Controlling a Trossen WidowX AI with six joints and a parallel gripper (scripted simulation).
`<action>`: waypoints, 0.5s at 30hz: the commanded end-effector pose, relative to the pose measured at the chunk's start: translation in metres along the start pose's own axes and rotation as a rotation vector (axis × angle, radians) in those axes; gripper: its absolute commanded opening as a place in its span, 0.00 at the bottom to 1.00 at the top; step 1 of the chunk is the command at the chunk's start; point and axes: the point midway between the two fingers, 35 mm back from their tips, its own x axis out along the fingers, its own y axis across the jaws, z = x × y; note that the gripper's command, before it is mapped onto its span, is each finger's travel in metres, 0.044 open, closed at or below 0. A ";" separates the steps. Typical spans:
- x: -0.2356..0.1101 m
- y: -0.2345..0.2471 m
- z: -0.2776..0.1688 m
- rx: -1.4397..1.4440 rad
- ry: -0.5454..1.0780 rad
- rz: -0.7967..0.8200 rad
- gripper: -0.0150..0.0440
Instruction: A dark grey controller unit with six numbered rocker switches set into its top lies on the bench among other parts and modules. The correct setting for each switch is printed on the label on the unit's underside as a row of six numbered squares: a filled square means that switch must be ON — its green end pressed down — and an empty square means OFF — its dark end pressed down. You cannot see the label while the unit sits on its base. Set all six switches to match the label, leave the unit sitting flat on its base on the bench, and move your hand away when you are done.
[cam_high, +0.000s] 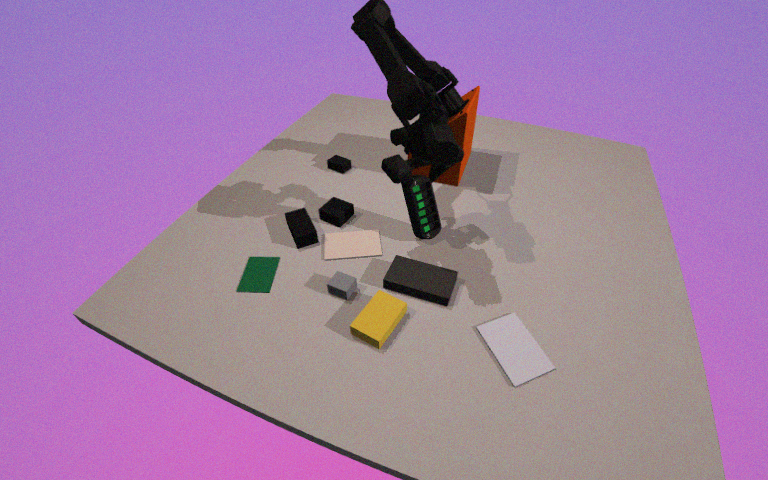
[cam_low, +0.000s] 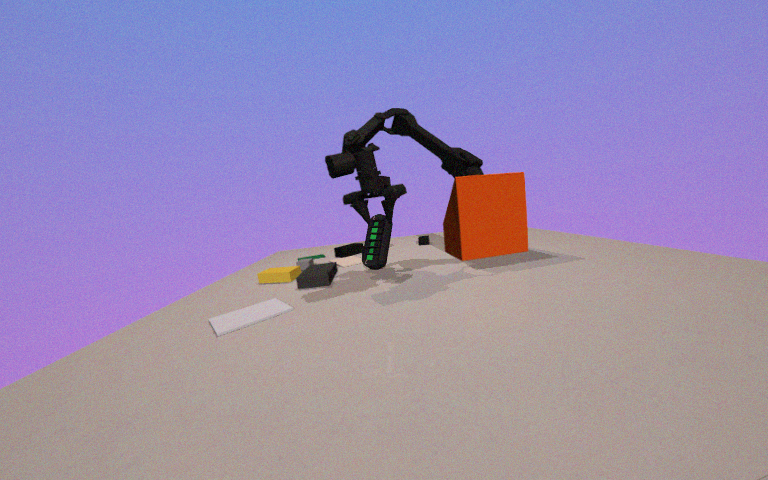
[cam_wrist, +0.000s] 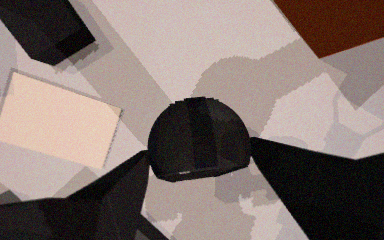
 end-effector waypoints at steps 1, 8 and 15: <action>0.000 0.000 -0.006 0.011 -0.001 -0.001 0.83; -0.002 0.000 -0.012 0.012 -0.017 -0.001 0.83; -0.005 0.001 -0.017 0.012 -0.033 -0.001 0.83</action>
